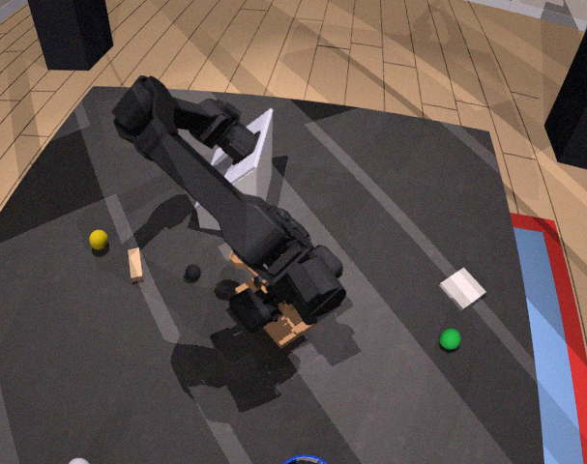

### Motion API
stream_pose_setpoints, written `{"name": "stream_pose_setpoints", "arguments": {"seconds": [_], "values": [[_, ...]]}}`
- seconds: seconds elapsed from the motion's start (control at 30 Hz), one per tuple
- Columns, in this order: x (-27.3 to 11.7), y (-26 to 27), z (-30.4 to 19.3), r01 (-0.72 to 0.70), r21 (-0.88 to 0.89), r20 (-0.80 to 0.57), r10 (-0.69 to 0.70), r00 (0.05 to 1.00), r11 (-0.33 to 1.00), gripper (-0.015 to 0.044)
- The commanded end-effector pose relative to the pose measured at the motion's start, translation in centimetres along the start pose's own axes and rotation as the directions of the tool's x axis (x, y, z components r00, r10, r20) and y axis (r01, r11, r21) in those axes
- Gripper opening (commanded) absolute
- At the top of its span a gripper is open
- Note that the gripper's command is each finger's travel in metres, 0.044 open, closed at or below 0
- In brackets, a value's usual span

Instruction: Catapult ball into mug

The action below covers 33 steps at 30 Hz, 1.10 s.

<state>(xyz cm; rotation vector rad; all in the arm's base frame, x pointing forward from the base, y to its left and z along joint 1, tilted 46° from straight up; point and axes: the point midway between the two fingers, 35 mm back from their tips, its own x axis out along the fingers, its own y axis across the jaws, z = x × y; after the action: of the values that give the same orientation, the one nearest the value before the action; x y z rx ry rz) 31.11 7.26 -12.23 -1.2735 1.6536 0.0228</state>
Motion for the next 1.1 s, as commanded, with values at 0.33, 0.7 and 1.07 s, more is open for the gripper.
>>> {"name": "stream_pose_setpoints", "arguments": {"seconds": [0.33, 0.7, 1.07], "values": [[-0.1, -1.9, 0.2, 0.004, 0.446, 0.003, -0.006, 1.0, 0.895, 0.0], [-0.1, -2.4, 0.1, 0.004, 0.451, 0.003, -0.006, 1.0, 0.892, 0.0], [1.6, -2.5, 0.1, 0.004, 0.451, 0.003, -0.006, 1.0, 0.893, 0.0]]}}
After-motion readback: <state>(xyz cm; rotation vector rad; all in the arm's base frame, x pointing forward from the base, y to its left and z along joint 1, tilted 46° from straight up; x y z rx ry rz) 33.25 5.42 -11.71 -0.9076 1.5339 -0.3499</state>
